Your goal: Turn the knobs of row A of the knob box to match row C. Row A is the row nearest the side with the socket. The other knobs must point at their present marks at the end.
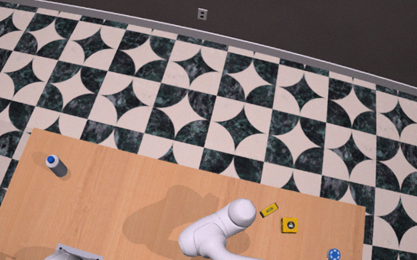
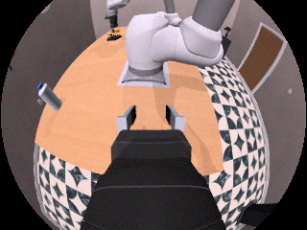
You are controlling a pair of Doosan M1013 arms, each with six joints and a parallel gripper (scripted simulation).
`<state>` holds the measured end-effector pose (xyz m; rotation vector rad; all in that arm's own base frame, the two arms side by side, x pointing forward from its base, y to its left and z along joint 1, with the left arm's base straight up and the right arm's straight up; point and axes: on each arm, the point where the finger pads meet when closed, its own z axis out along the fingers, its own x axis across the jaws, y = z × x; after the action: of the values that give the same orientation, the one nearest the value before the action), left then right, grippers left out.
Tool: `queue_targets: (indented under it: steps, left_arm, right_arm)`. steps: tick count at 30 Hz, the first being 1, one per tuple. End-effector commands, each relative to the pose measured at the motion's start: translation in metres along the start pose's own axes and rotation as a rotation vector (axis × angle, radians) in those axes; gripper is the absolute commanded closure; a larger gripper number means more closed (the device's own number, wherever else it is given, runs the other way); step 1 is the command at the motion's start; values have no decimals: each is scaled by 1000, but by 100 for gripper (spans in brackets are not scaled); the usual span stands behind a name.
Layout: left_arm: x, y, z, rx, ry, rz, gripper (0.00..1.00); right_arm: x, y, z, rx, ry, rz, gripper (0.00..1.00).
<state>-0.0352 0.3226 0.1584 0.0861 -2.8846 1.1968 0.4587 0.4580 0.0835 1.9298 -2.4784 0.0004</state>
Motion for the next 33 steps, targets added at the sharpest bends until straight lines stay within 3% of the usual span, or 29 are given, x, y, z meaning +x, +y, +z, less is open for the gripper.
queue_targets:
  steps: [1, 15, 33]
  left_arm:
    - [0, 0, 0, -1, 0, 0, 0]
    - [0, 0, 0, -1, 0, 0, 0]
    - [0, 0, 0, -1, 0, 0, 0]
  right_arm:
    - [-1, 0, 1, 1, -2, 0, 54]
    - [-1, 0, 17, 1, -2, 0, 54]
    - [-1, 0, 21, 1, -2, 0, 54]
